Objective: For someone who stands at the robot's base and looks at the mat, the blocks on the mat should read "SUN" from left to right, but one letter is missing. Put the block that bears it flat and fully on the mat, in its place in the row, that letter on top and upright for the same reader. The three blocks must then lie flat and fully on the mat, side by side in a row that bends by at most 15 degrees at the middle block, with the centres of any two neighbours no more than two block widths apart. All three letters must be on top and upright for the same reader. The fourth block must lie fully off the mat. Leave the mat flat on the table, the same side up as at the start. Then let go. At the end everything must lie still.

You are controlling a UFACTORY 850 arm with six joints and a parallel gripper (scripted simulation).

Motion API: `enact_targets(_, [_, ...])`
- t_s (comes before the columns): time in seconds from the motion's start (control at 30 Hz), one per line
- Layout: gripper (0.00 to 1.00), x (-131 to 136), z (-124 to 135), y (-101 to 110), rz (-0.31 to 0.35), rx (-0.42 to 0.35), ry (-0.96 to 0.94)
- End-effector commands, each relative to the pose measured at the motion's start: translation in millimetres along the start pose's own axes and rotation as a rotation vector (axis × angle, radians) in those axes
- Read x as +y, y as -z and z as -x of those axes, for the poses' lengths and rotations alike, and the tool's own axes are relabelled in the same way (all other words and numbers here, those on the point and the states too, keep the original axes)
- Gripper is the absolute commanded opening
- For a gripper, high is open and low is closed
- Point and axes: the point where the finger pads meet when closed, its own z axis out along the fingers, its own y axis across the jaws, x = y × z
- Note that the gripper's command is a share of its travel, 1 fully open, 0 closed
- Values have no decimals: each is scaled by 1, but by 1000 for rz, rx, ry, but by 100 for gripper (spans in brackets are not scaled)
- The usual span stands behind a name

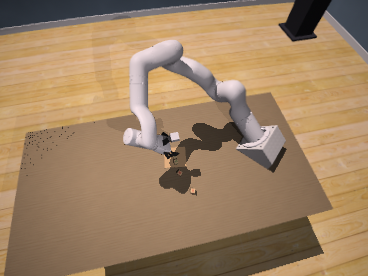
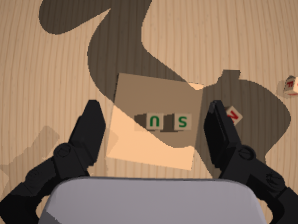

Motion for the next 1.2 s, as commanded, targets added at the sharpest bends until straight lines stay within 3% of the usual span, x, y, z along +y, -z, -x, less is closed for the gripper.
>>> enact_targets(0.0, [100, 0, 0, 1, 1, -1, 0])
enact_targets(1.07, [100, 0, 0, 1, 1, -1, 0])
enact_targets(1.17, [100, 3, 1, -1, -17, -34, 24])
